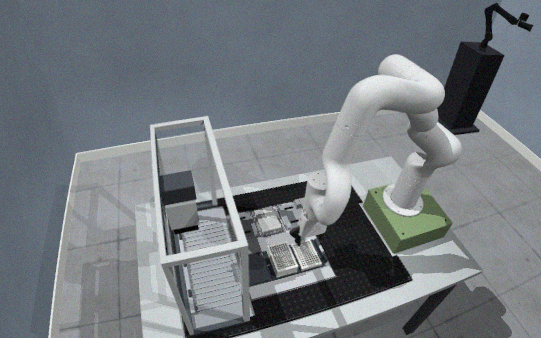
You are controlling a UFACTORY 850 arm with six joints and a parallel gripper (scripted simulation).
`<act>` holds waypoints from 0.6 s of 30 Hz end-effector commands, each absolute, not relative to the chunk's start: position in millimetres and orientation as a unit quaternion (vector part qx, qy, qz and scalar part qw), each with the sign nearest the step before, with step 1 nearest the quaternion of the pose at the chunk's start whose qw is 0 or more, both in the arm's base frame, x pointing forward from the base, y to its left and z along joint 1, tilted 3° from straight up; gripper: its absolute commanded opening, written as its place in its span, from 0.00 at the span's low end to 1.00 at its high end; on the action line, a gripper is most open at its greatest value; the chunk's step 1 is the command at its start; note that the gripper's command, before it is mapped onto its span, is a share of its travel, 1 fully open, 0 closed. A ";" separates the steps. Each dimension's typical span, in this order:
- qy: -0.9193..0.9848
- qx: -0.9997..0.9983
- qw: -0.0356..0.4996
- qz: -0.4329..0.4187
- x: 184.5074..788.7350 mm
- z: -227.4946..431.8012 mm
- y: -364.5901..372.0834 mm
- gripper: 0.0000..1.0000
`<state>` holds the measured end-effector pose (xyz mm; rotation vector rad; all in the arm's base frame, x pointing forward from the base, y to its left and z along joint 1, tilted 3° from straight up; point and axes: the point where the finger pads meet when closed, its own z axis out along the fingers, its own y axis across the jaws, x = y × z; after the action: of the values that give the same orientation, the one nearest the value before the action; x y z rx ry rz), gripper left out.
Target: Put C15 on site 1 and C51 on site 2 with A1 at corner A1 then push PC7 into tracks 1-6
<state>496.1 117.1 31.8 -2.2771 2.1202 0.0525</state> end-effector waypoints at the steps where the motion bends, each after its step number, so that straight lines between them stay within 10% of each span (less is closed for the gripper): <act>1: 0.681 -0.732 0.016 0.016 497.0 39.2 117.0 1.00; 18: 0.681 -0.732 0.016 0.016 497.0 48.6 116.6 1.00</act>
<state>496.1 116.4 47.8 -2.2774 2.1205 0.0525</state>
